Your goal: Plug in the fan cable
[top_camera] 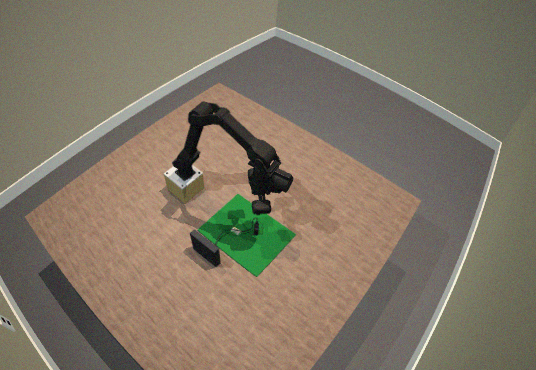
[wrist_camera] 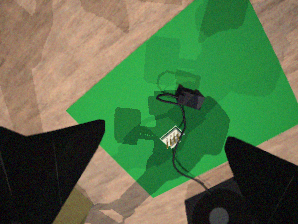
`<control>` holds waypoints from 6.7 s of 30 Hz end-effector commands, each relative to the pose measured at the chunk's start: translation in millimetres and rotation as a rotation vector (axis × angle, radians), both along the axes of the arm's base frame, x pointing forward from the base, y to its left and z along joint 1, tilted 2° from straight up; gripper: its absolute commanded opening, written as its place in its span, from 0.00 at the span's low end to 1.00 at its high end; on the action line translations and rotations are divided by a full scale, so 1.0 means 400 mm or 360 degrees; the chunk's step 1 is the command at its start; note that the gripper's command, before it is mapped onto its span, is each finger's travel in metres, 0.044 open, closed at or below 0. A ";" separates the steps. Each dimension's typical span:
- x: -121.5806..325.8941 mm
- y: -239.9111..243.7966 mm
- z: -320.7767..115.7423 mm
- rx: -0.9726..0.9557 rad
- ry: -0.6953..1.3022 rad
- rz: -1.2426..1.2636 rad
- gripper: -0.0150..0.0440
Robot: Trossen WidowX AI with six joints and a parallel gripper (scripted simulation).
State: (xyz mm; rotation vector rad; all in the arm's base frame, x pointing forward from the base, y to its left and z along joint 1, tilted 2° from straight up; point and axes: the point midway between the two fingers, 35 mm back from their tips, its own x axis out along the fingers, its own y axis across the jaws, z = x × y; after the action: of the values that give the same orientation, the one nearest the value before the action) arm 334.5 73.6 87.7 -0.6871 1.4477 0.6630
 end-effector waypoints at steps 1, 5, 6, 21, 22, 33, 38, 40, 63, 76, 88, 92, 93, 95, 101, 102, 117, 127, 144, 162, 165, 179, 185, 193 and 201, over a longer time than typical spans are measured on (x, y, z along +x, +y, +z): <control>0.052 -0.044 0.046 0.0014 -0.0042 0.1230 1.00; 0.061 -0.057 0.054 0.0007 -0.0049 0.1526 1.00; 0.062 -0.060 0.056 0.0005 -0.0050 0.1600 1.00; 0.074 -0.081 0.067 -0.0016 -0.0064 0.2213 1.00; 0.074 -0.081 0.067 -0.0016 -0.0064 0.2213 1.00; 0.074 -0.081 0.067 -0.0016 -0.0064 0.2213 1.00; 0.088 -0.076 -0.033 -0.0017 -0.0064 0.2213 1.00; 0.090 -0.074 -0.114 -0.0016 -0.0064 0.2213 1.00; 0.089 -0.070 -0.238 -0.0016 -0.0063 0.2213 1.00; 0.089 -0.068 -0.291 -0.0016 -0.0063 0.2213 1.00; 0.089 -0.068 -0.309 -0.0016 -0.0063 0.2213 1.00; 0.093 -0.069 -0.304 -0.0026 -0.0065 0.2218 0.95; 0.093 -0.069 -0.304 -0.0026 -0.0065 0.2218 0.94; 0.093 -0.069 -0.304 -0.0026 -0.0065 0.2218 0.92; 0.093 -0.069 -0.304 -0.0026 -0.0065 0.2218 0.85; 0.093 -0.069 -0.304 -0.0026 -0.0065 0.2218 0.84; 0.093 -0.069 -0.304 -0.0026 -0.0065 0.2218 0.67; 0.093 -0.069 -0.304 -0.0026 -0.0065 0.2218 0.56; 0.093 -0.069 -0.304 -0.0026 -0.0065 0.2218 0.37; 0.081 -0.082 -0.181 -0.0009 -0.0061 0.2023 0.25; 0.073 -0.089 -0.182 -0.0002 -0.0059 0.1859 0.25; 0.038 -0.119 -0.184 0.0026 -0.0049 0.1093 0.25; 0.022 -0.132 -0.185 0.0037 -0.0045 0.0765 0.25; 0.000 -0.148 -0.188 0.0051 -0.0039 0.0328 0.25; -0.022 -0.163 -0.190 0.0064 -0.0032 -0.0110 0.25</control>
State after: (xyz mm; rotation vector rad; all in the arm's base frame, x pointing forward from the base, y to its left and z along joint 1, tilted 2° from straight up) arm 331.5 10.3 13.2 -0.7017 1.3989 0.7079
